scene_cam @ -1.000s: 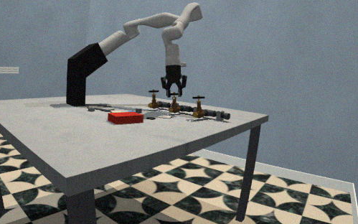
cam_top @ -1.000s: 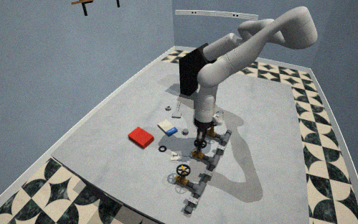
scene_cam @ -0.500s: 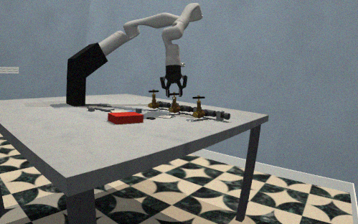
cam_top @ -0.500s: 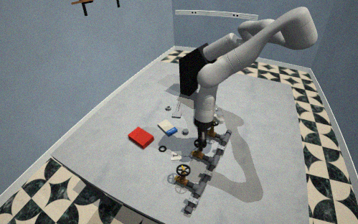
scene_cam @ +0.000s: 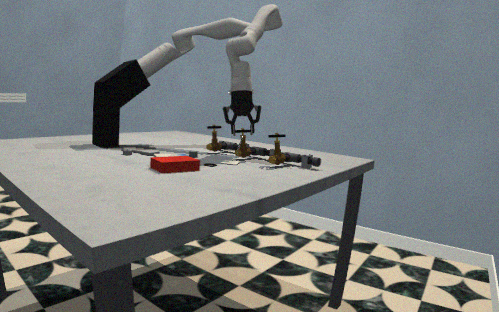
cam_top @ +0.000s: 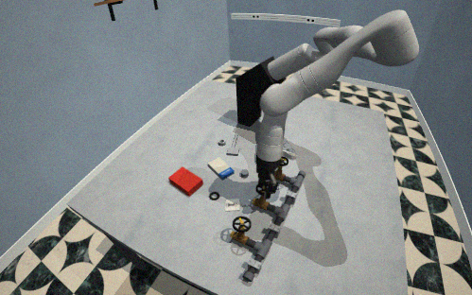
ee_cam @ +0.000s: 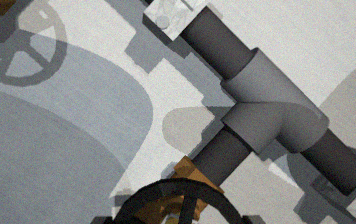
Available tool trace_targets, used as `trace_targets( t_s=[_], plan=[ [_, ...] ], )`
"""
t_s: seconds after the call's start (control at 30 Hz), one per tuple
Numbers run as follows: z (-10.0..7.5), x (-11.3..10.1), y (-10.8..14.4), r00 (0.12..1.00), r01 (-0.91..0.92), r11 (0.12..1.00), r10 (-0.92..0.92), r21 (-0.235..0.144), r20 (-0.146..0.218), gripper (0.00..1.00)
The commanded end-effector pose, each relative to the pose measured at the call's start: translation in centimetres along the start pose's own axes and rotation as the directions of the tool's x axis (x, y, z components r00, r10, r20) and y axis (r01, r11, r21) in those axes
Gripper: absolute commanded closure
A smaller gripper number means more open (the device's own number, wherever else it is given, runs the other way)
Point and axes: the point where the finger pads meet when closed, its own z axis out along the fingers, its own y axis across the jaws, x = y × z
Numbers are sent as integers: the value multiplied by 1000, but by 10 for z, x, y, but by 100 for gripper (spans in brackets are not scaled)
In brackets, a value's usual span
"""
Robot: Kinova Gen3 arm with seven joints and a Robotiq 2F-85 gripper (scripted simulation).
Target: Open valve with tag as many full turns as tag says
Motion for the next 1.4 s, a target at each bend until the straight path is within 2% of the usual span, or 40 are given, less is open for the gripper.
trace_targets(
  t_s=[0.0,0.07,0.27,0.57,0.63,0.87,1.13,1.2,1.37],
  plan=[
    [-1,-1,0,995,99,995,-99,-6,4,38],
    [-1,-1,0,995,99,995,-99,-6,4,38],
    [-1,-1,0,959,283,959,-283,-5,5,38],
    [-1,-1,0,828,560,828,-560,-3,7,38],
    [-1,-1,0,828,560,828,-560,-3,7,38],
    [-1,-1,0,662,750,662,-750,-2,7,38],
    [-1,-1,0,418,909,418,-908,1,7,38],
    [-1,-1,0,418,909,418,-908,1,7,38],
    [-1,-1,0,250,968,250,-968,2,7,38]
  ],
)
